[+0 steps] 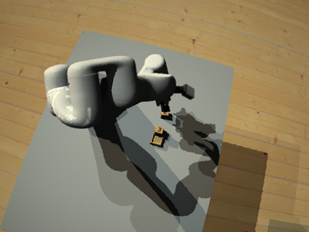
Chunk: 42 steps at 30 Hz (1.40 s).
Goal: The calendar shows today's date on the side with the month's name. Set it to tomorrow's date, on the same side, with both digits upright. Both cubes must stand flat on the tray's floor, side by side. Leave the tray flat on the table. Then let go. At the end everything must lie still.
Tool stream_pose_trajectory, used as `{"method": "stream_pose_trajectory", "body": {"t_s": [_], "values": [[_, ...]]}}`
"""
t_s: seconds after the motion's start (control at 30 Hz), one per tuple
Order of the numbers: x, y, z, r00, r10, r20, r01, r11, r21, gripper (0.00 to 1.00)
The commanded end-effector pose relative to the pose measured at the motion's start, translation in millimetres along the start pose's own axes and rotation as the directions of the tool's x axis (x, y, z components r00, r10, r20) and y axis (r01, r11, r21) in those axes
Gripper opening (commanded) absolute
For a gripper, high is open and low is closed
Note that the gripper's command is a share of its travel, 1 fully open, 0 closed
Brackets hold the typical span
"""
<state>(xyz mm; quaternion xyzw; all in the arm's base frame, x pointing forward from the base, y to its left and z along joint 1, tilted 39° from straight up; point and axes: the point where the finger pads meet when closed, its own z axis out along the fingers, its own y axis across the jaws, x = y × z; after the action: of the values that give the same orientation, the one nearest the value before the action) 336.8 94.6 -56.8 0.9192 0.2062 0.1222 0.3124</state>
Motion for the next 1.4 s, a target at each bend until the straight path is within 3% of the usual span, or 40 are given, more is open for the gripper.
{"method": "stream_pose_trajectory", "body": {"t_s": [0.0,0.3,0.67,1.0,1.37], "values": [[0,1,0,0.999,0.001,-0.034,-0.001,1.0,-0.006,0.49],[-3,0,0,0.98,0.001,-0.201,-0.001,1.0,0.0,0.49],[-4,0,0,0.971,0.001,-0.238,-0.001,1.0,0.0,0.49],[-8,0,2,0.903,0.001,-0.43,-0.001,1.0,0.0,0.49],[-10,2,4,0.873,-0.003,-0.488,-0.002,1.0,-0.009,0.49]]}}
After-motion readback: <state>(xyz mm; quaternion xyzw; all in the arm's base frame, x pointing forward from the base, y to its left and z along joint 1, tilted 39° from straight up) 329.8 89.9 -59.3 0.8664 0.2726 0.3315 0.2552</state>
